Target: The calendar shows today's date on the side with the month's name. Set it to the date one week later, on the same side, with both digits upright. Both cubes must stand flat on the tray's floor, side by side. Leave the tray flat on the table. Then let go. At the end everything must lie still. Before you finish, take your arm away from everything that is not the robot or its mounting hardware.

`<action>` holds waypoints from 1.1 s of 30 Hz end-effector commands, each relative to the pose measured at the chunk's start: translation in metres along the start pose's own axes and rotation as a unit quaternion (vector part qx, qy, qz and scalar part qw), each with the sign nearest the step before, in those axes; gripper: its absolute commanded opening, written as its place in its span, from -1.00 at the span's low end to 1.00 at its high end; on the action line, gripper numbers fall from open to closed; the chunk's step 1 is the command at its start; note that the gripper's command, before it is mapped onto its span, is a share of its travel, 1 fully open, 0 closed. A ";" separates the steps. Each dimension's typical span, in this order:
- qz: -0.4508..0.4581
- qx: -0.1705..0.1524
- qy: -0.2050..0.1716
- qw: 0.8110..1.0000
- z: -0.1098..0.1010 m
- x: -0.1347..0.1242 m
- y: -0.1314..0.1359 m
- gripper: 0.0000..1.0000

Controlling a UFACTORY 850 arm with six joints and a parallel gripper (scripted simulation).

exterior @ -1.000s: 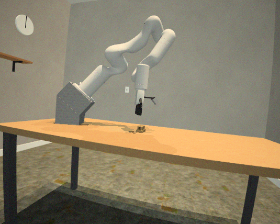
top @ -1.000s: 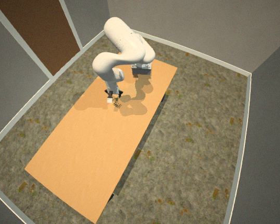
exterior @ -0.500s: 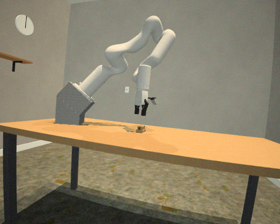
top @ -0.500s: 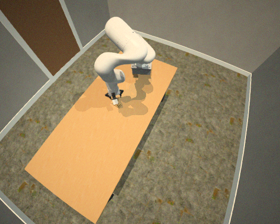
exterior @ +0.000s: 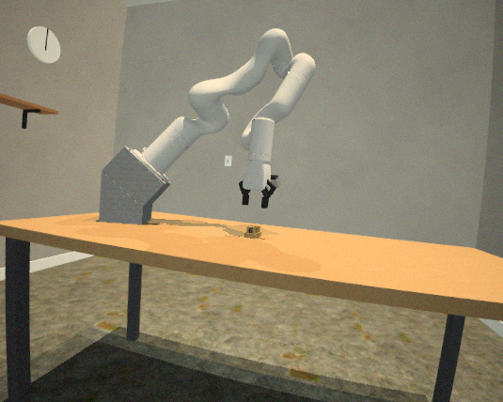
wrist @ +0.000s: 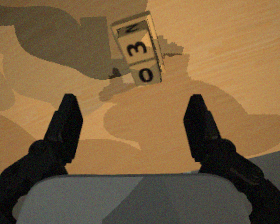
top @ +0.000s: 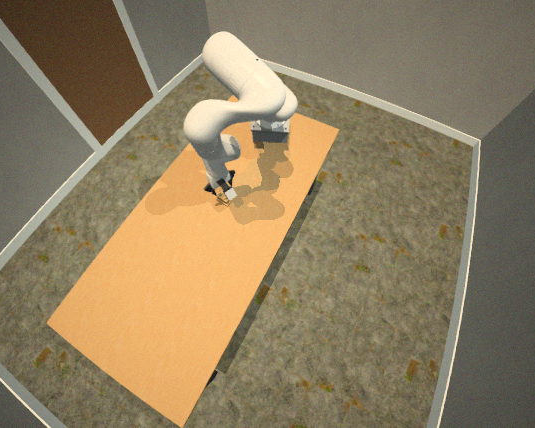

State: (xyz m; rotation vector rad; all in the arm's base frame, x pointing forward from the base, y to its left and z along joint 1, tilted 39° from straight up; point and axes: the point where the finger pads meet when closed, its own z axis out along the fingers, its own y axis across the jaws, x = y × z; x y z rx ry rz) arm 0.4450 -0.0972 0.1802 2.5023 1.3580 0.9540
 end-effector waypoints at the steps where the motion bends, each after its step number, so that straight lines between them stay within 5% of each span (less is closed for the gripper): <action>1: -0.085 -0.011 -0.001 0.996 0.000 0.007 0.001 1.00; 15: -0.169 -0.011 -0.001 0.986 0.000 0.014 0.002 1.00; 16: -0.169 -0.011 -0.001 0.986 0.000 0.014 0.002 -0.01; 33: -0.169 -0.011 -0.001 0.986 0.000 0.014 0.002 -0.01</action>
